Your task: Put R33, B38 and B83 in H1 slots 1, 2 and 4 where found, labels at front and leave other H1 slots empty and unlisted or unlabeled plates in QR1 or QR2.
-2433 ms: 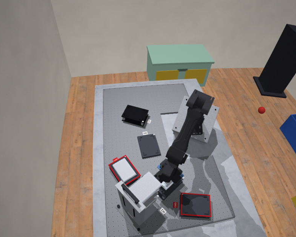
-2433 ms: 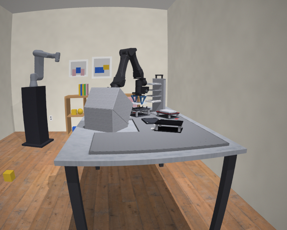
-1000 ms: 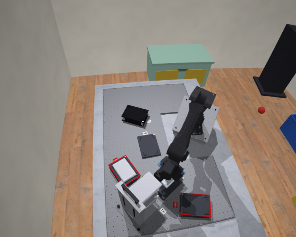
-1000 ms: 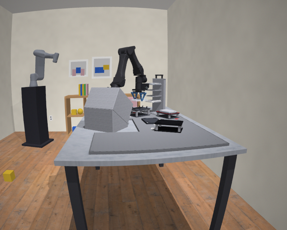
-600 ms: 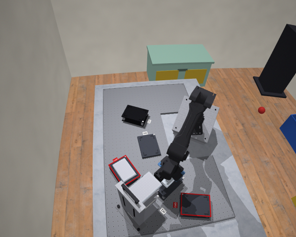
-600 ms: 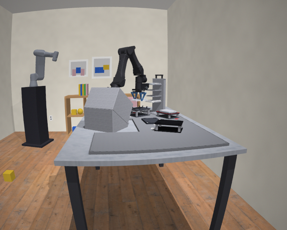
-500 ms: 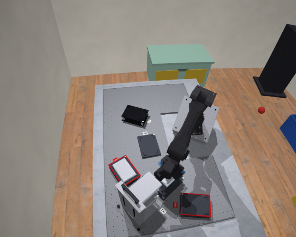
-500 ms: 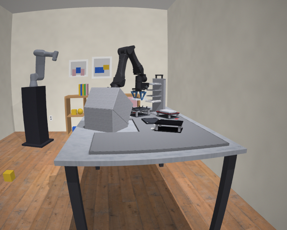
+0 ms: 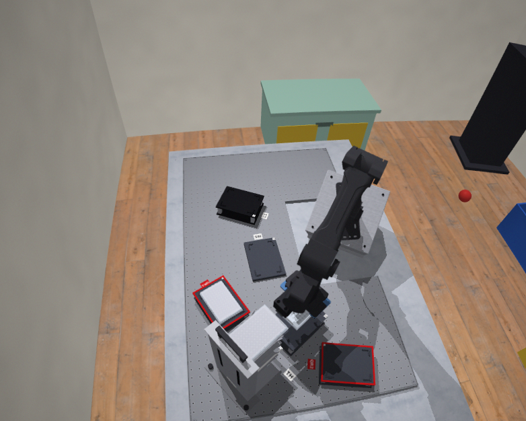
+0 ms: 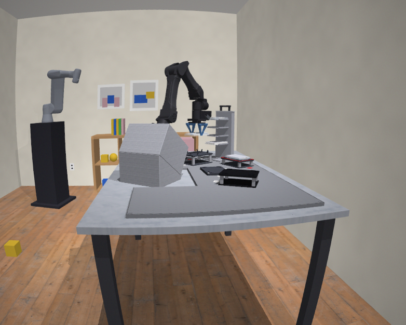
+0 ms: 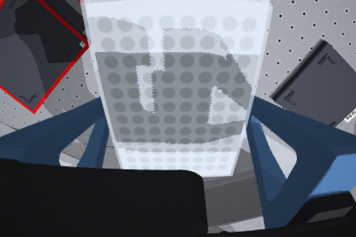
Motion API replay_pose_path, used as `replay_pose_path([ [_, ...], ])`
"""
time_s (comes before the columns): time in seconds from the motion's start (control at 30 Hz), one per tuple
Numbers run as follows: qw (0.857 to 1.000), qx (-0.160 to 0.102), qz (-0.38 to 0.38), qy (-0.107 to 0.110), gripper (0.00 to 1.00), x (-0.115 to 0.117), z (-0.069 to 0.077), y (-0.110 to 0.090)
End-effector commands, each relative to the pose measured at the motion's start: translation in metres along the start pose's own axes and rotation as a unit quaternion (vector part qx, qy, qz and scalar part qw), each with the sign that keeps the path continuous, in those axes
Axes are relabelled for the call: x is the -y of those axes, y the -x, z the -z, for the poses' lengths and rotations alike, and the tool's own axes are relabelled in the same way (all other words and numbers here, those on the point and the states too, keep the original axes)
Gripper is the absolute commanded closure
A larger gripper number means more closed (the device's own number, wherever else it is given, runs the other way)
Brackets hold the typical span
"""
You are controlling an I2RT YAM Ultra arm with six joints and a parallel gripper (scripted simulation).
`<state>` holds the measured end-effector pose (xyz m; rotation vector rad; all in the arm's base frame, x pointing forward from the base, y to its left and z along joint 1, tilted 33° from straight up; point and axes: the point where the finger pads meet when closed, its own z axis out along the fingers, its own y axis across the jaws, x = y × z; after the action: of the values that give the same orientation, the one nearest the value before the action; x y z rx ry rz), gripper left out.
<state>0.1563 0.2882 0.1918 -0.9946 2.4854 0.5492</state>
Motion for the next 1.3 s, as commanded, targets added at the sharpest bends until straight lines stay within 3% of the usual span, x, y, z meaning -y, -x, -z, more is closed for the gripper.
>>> replay_pose_path([
  [0.0, 1.0, 0.022, -0.001, 0.006, 0.14, -0.001, 0.028, 0.008],
  [0.73, 1.0, 0.022, 0.0, 0.006, 0.14, 0.0, 0.082, 0.006],
  [0.9, 1.0, 0.021, -0.013, 0.006, 0.14, 0.003, 0.082, 0.005],
  [0.93, 1.0, 0.003, -0.024, 0.001, 0.14, 0.01, 0.073, -0.006],
  [0.97, 0.999, 0.002, -0.033, 0.001, 0.14, 0.013, 0.072, -0.007],
  [1.27, 0.994, 0.005, -0.107, 0.002, 0.14, 0.042, 0.072, -0.008],
])
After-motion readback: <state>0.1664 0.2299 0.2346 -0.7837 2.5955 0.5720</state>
